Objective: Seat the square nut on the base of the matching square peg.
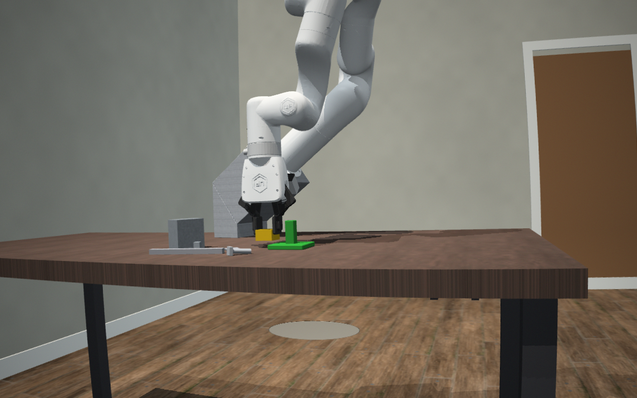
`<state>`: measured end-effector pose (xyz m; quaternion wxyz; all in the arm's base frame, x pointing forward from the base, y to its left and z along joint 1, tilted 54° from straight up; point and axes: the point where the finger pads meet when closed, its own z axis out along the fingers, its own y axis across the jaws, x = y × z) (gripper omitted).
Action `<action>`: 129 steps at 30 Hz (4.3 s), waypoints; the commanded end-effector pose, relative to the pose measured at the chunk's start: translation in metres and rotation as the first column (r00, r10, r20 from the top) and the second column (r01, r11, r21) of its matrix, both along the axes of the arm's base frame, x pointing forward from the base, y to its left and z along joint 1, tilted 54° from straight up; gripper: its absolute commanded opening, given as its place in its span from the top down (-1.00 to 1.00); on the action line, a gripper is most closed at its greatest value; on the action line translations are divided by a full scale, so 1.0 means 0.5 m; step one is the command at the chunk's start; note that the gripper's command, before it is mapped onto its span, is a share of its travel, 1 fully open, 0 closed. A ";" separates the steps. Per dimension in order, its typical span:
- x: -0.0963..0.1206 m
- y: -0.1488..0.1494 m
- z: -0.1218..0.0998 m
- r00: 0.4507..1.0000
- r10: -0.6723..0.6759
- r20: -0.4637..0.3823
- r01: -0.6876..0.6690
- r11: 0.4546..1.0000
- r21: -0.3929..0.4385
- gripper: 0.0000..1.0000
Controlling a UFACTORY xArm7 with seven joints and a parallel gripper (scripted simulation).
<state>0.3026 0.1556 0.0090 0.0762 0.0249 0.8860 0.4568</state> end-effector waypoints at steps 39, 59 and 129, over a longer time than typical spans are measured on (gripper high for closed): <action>-0.024 -0.085 0.058 1.000 0.005 -0.014 -0.005 1.000 -0.008 1.00; -0.012 -0.017 0.155 0.999 0.038 0.032 -0.038 0.999 -0.019 1.00; -0.011 0.001 0.147 0.999 0.038 0.032 -0.038 0.999 -0.019 1.00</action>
